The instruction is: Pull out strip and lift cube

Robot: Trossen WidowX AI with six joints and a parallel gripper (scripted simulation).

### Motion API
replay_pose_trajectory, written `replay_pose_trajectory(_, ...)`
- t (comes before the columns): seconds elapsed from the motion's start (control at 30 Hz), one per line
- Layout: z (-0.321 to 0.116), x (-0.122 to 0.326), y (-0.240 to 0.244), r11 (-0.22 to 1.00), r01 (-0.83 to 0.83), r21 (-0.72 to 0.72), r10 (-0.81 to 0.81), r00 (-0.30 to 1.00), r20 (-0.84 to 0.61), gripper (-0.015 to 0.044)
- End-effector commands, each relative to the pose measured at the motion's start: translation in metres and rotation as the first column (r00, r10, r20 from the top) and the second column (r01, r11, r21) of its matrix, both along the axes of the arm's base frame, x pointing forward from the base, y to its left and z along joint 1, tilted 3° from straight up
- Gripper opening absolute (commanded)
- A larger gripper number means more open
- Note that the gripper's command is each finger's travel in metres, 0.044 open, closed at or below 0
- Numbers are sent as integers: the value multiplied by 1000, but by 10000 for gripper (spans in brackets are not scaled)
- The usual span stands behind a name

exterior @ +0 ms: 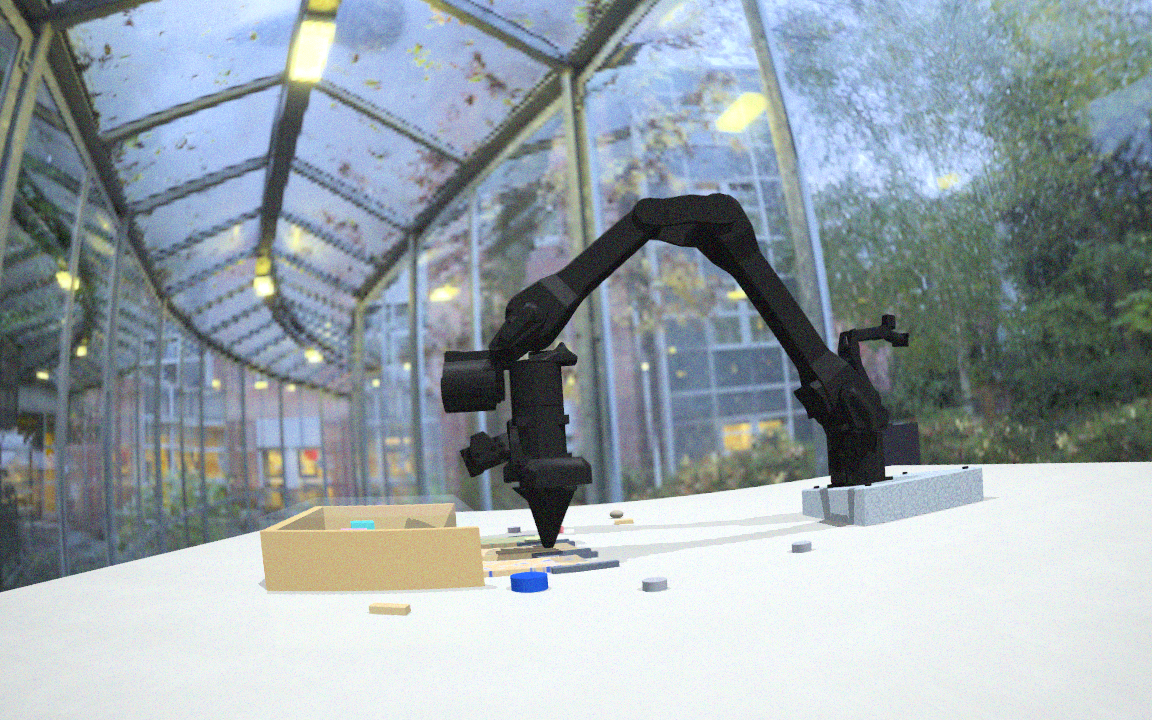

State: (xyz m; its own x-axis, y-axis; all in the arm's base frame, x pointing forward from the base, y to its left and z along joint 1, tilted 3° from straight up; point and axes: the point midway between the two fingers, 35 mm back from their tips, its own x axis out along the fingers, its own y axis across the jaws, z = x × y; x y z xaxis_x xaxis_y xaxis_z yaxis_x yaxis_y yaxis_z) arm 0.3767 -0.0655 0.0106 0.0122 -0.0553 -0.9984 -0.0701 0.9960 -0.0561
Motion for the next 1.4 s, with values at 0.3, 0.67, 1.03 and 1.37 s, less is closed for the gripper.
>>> replay_pose_trajectory(0.3, -1, 0, 0, 1000, -3, 3, 3, 1000, 2, 0)
replay_pose_trajectory(0.67, -2, 0, 0, 1000, -3, 3, 3, 1000, 2, 0)
replay_pose_trajectory(1.03, -3, 1, 0, 1000, -3, 3, 3, 1000, 2, 0)
replay_pose_trajectory(1.37, -3, -10, -1, 1000, -3, 3, 3, 1000, 1, 0)
